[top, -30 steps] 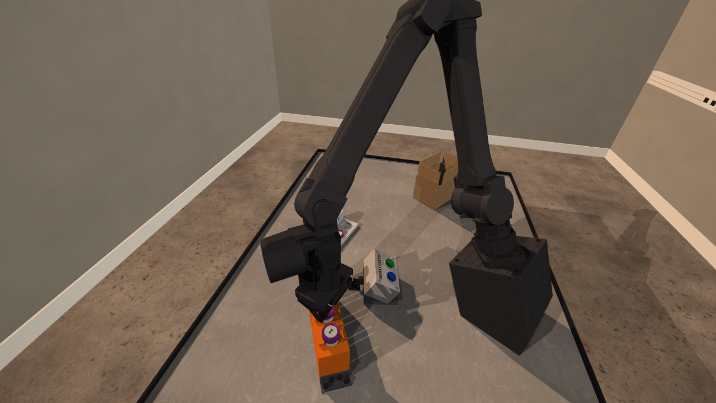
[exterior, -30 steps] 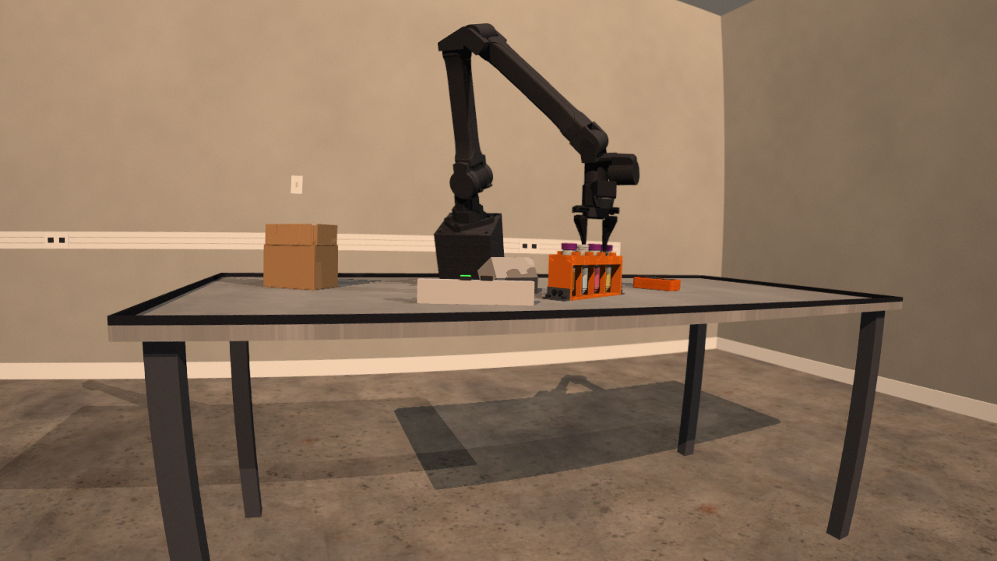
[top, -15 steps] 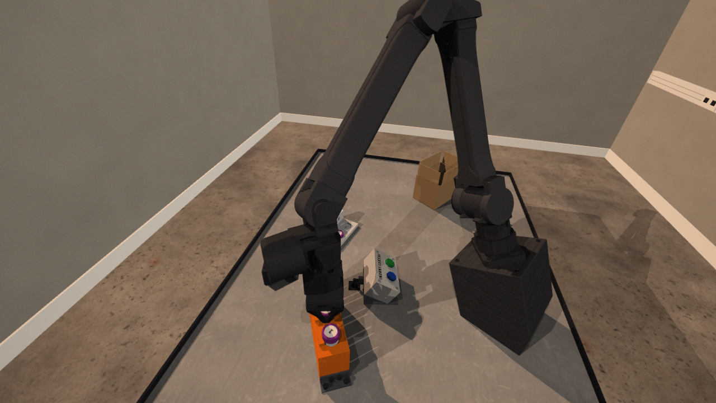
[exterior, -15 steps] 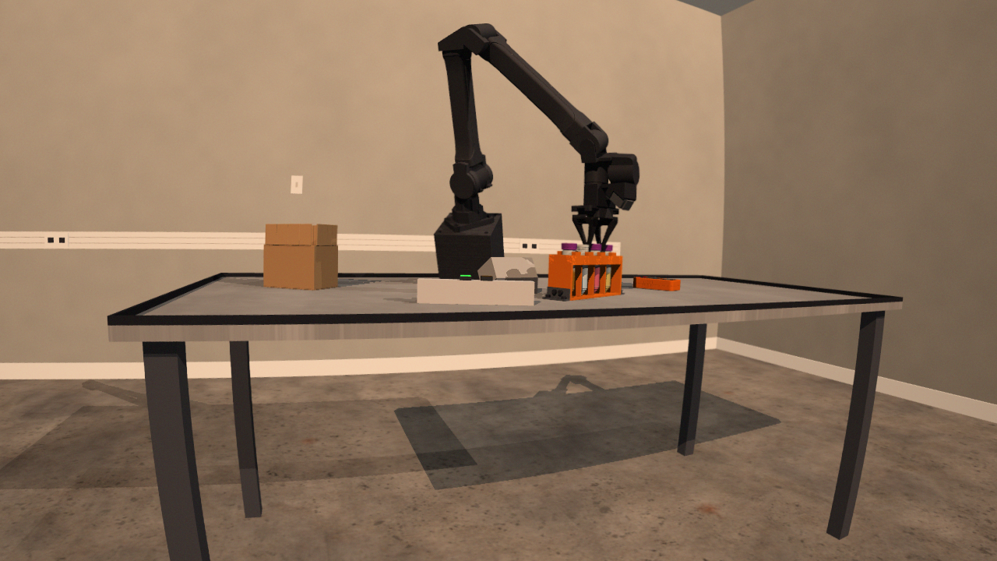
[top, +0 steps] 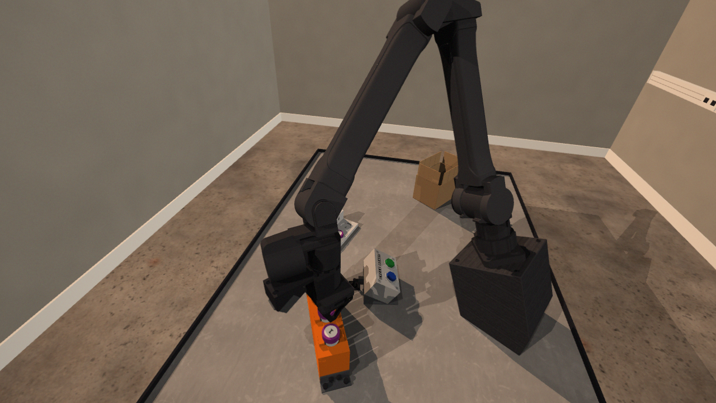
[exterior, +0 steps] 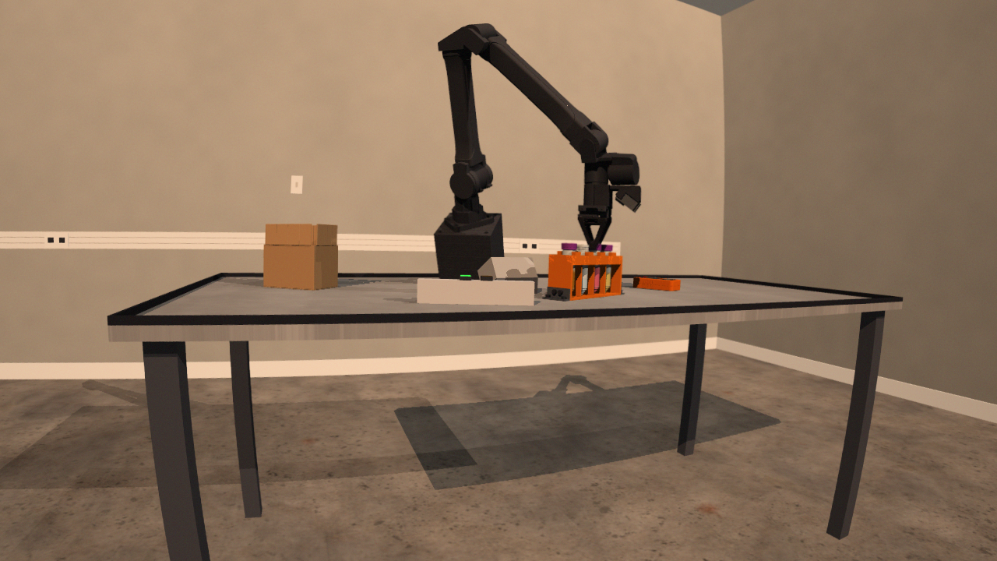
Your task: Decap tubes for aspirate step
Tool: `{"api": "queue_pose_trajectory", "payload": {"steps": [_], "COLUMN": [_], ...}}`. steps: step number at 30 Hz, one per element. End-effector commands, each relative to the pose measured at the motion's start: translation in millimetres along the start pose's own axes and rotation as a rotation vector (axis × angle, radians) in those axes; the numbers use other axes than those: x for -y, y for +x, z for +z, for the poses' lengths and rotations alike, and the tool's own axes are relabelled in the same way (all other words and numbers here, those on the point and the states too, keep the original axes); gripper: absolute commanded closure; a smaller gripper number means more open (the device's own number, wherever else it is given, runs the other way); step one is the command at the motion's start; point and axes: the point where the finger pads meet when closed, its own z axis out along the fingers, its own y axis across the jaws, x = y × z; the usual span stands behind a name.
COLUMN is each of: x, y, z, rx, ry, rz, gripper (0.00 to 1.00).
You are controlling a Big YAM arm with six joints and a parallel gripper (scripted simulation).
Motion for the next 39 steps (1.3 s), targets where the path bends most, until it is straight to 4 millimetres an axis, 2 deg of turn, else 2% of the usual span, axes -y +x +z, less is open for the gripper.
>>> {"api": "queue_pose_trajectory", "payload": {"steps": [1, 2, 7, 12, 15, 17, 24, 25, 39], "x": [-1.6, -1.9, -1.2, -2.5, -3.1, -3.8, 1.7, 1.7, 1.7], "y": [-17.5, -17.9, -19.0, -18.2, -16.8, -16.4, -11.6, -11.6, -11.6], "z": [-9.1, -9.2, -8.6, -7.7, -7.0, -7.2, -6.9, -6.9, -6.9], "rx": [0.034, 0.035, 0.034, 0.031, 0.029, 0.029, 0.026, 0.026, 0.026], "ry": [-0.004, -0.003, 0.0, 0.002, 0.001, 0.002, 0.006, 0.006, 0.006], "rz": [-0.229, -0.313, -0.478, -0.726, -0.732, -0.837, -0.812, -0.812, -0.812], "gripper": [0.51, 0.51, 0.51, 0.51, 0.51, 0.51, 0.51, 1.0, 1.0]}}
